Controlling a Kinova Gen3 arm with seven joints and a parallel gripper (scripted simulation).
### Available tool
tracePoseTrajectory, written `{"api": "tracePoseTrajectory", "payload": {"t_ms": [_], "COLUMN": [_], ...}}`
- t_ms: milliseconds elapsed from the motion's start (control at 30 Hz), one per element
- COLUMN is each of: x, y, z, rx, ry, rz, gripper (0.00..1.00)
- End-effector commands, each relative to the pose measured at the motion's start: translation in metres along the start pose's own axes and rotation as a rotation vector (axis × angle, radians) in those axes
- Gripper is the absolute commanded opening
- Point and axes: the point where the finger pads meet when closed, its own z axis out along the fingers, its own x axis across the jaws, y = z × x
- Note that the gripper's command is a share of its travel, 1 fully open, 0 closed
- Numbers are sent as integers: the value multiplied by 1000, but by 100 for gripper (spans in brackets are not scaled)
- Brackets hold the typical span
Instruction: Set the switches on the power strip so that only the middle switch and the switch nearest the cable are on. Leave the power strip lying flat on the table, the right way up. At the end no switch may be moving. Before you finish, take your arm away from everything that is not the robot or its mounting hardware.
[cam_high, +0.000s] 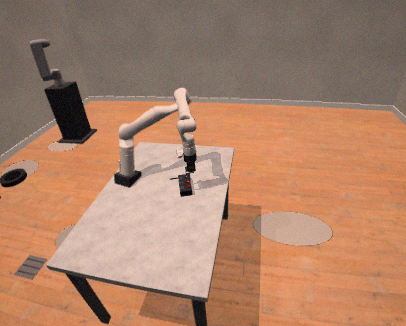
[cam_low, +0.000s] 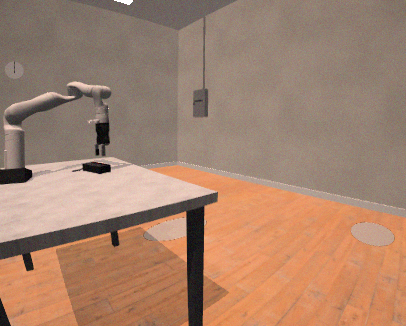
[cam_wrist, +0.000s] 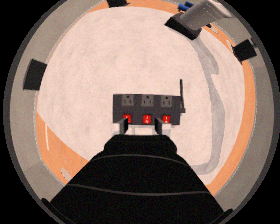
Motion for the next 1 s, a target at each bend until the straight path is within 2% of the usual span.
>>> {"api": "tracePoseTrajectory", "payload": {"t_ms": [0,967], "x": [1,10], "y": [1,13], "z": [-1,1], "rx": [-4,-34], "ry": [1,12], "rz": [1,38], "gripper": [100,100]}}
